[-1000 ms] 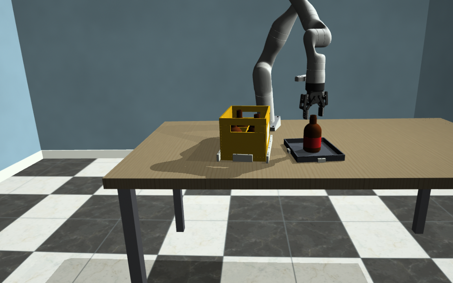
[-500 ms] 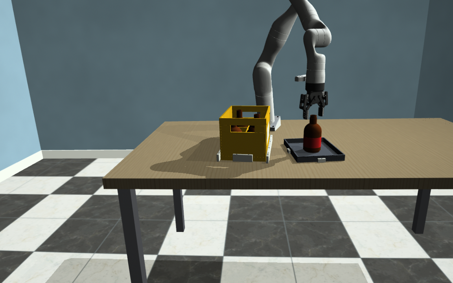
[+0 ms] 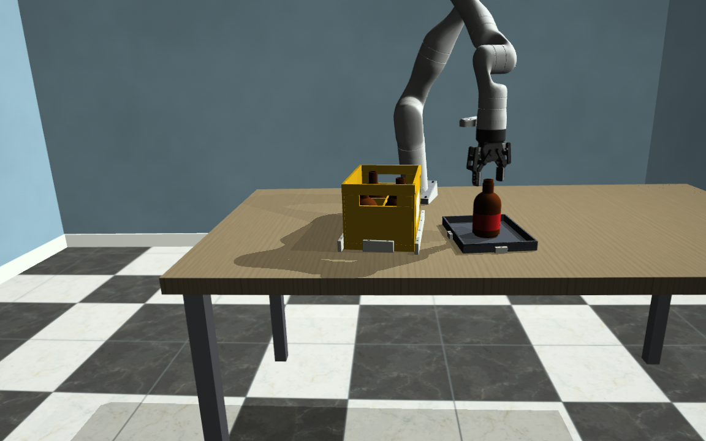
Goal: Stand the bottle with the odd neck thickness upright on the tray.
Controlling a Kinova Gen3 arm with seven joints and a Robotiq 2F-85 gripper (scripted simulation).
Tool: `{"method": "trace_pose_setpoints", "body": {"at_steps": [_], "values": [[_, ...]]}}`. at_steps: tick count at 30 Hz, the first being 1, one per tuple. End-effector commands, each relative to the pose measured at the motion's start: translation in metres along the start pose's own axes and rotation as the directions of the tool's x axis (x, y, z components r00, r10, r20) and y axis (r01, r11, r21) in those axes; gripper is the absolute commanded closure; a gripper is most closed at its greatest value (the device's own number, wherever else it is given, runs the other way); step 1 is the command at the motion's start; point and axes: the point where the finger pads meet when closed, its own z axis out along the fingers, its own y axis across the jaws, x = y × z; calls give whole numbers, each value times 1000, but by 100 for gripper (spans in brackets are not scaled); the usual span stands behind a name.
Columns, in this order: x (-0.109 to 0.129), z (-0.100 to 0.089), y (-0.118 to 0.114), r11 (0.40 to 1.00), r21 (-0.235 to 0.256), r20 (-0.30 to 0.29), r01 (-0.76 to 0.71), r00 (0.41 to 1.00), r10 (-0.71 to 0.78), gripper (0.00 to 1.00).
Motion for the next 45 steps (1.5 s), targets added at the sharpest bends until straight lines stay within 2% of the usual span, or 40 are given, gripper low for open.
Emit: {"method": "trace_pose_setpoints", "body": {"at_steps": [1, 22, 33, 45], "values": [[0, 0, 0, 1000, 0, 1, 0, 1000, 0, 0], [0, -6, 0, 1000, 0, 1, 0, 1000, 0, 0], [0, -22, 0, 1000, 0, 1, 0, 1000, 0, 0], [0, -53, 0, 1000, 0, 1, 0, 1000, 0, 0]]}}
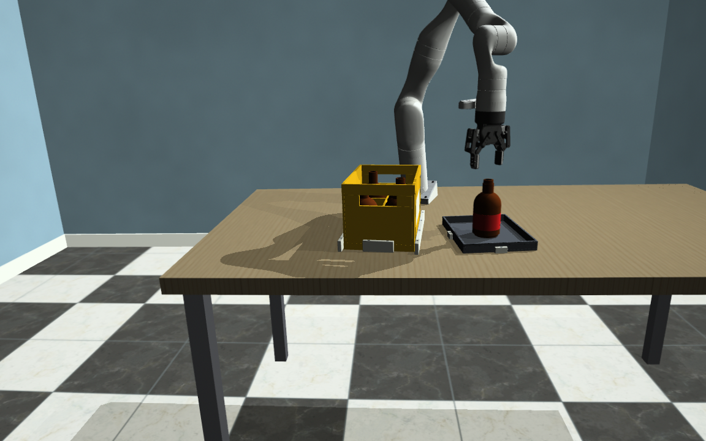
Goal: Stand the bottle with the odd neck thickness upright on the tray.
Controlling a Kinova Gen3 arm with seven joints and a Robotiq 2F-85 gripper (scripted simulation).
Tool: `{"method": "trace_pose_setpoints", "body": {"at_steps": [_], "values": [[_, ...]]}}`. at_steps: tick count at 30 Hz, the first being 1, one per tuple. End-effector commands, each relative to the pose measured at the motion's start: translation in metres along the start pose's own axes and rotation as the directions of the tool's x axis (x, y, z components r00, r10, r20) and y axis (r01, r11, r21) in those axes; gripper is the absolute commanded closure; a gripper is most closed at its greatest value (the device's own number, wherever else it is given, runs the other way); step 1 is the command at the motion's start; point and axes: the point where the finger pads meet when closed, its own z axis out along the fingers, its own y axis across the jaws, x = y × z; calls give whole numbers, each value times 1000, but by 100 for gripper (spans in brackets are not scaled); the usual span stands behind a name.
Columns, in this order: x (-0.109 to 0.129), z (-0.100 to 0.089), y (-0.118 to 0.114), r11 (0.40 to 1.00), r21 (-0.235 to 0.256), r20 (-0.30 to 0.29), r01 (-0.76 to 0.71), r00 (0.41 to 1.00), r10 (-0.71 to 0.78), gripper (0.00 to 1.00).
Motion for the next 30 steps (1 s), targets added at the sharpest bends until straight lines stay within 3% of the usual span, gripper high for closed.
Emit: {"method": "trace_pose_setpoints", "body": {"at_steps": [1, 17, 30], "values": [[-4, -11, 5, 1000, -9, 15, 12, 1000, -12, 0], [-3, -38, 5, 1000, -9, 15, 12, 1000, -12, 0], [-3, -43, 5, 1000, -9, 15, 12, 1000, -12, 0]]}}
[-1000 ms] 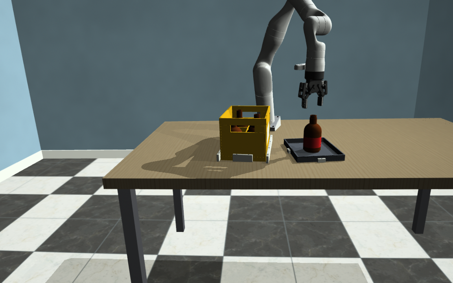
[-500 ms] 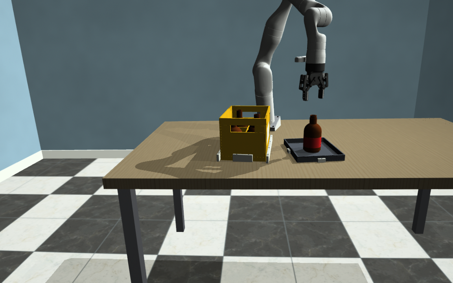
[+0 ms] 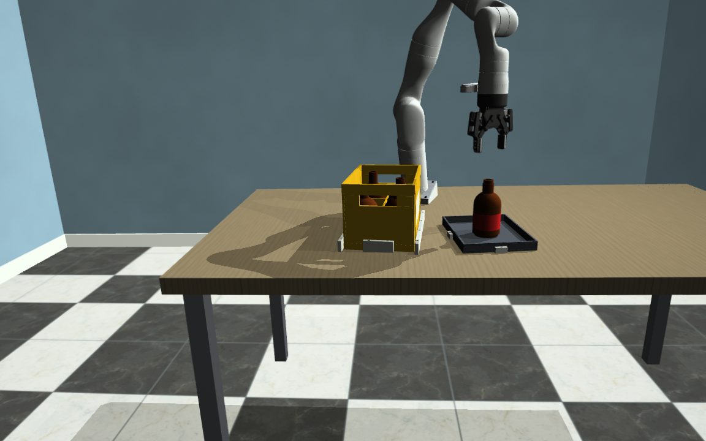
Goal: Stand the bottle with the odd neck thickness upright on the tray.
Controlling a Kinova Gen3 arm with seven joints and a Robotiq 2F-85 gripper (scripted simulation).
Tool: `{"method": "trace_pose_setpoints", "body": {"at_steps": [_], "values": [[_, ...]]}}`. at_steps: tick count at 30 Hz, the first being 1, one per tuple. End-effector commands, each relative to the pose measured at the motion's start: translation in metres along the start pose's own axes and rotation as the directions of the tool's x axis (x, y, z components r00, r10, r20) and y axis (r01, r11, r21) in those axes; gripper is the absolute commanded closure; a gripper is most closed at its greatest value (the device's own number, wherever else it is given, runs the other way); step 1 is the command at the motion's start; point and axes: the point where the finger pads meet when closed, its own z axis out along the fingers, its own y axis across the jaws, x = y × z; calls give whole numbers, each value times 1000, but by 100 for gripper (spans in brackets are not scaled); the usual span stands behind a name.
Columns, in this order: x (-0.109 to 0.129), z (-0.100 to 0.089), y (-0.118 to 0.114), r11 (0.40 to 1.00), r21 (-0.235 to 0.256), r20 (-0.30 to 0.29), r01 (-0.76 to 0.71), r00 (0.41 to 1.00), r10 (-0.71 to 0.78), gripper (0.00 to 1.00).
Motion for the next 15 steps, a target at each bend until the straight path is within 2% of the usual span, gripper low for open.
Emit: {"method": "trace_pose_setpoints", "body": {"at_steps": [1, 2, 15], "values": [[-1, -1, 1, 1000, -1, 2, 2, 1000, -2, 0], [-1, -1, 1, 1000, -1, 2, 2, 1000, -2, 100], [-1, -1, 1, 1000, -1, 2, 2, 1000, -2, 100]]}}
